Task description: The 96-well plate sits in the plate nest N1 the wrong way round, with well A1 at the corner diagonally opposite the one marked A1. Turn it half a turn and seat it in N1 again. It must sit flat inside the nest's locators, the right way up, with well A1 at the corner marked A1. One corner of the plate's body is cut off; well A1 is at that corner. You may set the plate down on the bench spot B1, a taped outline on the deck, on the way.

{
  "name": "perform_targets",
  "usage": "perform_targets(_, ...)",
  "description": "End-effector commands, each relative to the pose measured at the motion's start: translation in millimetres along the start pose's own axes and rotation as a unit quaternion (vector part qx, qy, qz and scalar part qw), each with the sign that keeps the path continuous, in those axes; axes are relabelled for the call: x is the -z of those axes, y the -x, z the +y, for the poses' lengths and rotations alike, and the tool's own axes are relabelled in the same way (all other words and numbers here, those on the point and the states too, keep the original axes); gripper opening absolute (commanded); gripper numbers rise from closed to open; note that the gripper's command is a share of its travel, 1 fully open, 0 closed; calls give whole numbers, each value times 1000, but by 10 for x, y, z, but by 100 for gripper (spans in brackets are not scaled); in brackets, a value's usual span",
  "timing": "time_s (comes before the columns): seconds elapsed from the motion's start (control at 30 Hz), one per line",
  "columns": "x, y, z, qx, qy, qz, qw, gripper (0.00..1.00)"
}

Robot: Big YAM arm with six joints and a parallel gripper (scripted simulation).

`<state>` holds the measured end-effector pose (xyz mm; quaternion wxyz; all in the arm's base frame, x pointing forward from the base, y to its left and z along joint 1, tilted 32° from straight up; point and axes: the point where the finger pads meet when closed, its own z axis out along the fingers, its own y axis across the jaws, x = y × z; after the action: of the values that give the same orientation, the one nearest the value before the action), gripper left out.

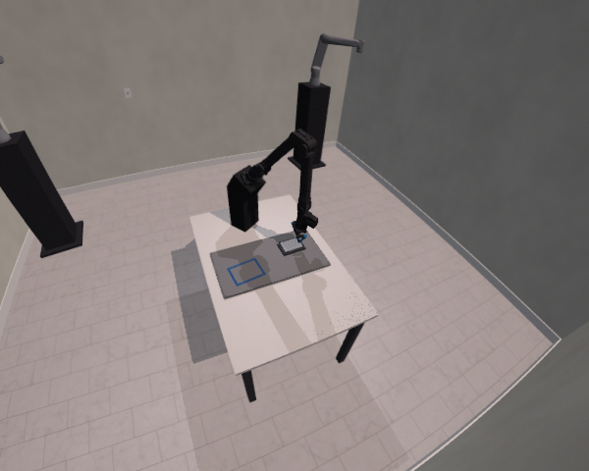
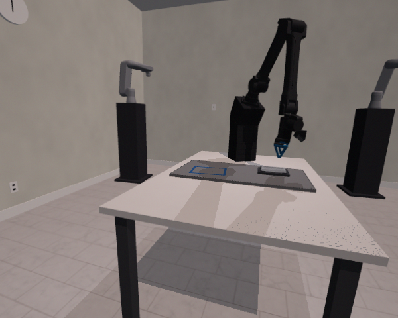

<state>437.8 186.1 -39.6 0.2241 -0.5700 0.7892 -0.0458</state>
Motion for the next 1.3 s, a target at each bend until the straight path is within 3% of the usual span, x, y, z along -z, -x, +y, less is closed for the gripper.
perform_targets(0.0, -108, -173, 54, 47, -13, -10, 999, 100)
perform_targets(0.13, -129, -351, 197, 95, -37, -28, 994, 100)
perform_targets(0.37, -101, -265, 122, 97, -48, -36, 993, 100)
perform_targets(0.8, -79, -278, 175, 94, -42, -33, 994, 100)
perform_targets(1.27, -363, -252, 154, 97, -43, -34, 994, 100)
